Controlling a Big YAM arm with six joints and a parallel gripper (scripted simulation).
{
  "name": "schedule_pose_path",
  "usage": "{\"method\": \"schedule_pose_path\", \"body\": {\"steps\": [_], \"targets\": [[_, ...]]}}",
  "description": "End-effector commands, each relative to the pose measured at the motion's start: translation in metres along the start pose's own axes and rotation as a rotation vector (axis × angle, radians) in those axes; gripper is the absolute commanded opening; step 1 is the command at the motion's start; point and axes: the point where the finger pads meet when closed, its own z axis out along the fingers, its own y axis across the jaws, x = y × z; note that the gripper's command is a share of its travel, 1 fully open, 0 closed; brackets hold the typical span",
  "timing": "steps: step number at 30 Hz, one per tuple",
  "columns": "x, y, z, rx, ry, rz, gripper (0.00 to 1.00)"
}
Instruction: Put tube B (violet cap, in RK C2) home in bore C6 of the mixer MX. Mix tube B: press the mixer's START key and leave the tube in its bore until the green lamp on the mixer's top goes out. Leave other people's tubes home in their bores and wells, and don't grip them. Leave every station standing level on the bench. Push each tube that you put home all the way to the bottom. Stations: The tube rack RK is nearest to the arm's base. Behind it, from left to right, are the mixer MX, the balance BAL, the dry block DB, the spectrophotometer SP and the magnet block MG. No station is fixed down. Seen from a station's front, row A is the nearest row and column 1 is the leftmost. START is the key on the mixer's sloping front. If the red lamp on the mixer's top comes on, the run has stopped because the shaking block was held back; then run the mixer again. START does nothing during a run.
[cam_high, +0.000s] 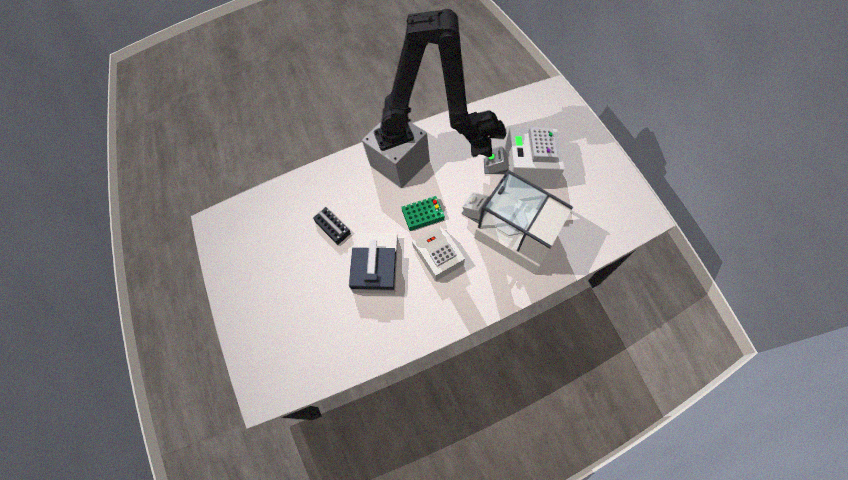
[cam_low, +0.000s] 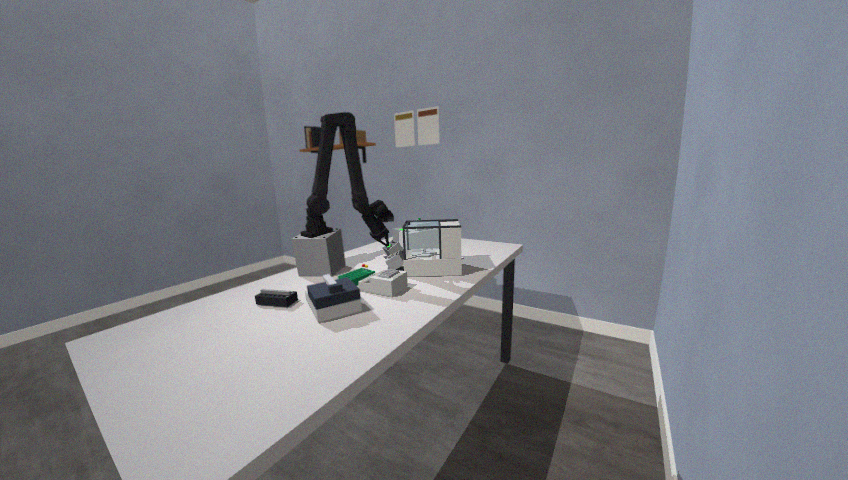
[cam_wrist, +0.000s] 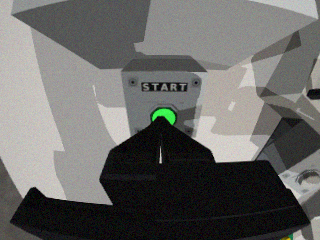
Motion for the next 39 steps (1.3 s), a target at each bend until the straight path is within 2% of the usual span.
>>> {"method": "schedule_pose_path", "body": {"steps": [1,2,3,4,6,11,18,19,22,29,35,36,39], "targets": [[-0.010,-0.005,0.010,0.003,0.000,0.002,0.00],[-0.010,-0.005,0.008,0.003,0.000,0.003,0.00],[-0.021,-0.006,0.002,0.004,-0.030,0.006,0.00],[-0.022,-0.006,-0.001,0.005,-0.033,0.007,0.00],[-0.013,-0.006,-0.006,0.005,-0.016,0.008,0.00],[-0.007,-0.006,-0.015,0.005,-0.007,0.014,0.00],[-0.007,-0.004,-0.023,0.003,-0.007,0.014,0.00],[-0.023,-0.003,-0.022,0.003,-0.035,0.016,0.00],[-0.007,-0.002,-0.030,0.001,-0.007,0.013,0.00],[-0.011,0.002,-0.041,-0.004,-0.016,0.004,0.00],[-0.006,0.002,-0.048,-0.004,-0.007,0.003,0.00],[-0.023,0.002,-0.048,-0.004,-0.035,0.005,0.00],[-0.007,0.002,-0.055,-0.004,-0.008,0.003,0.00]]}}
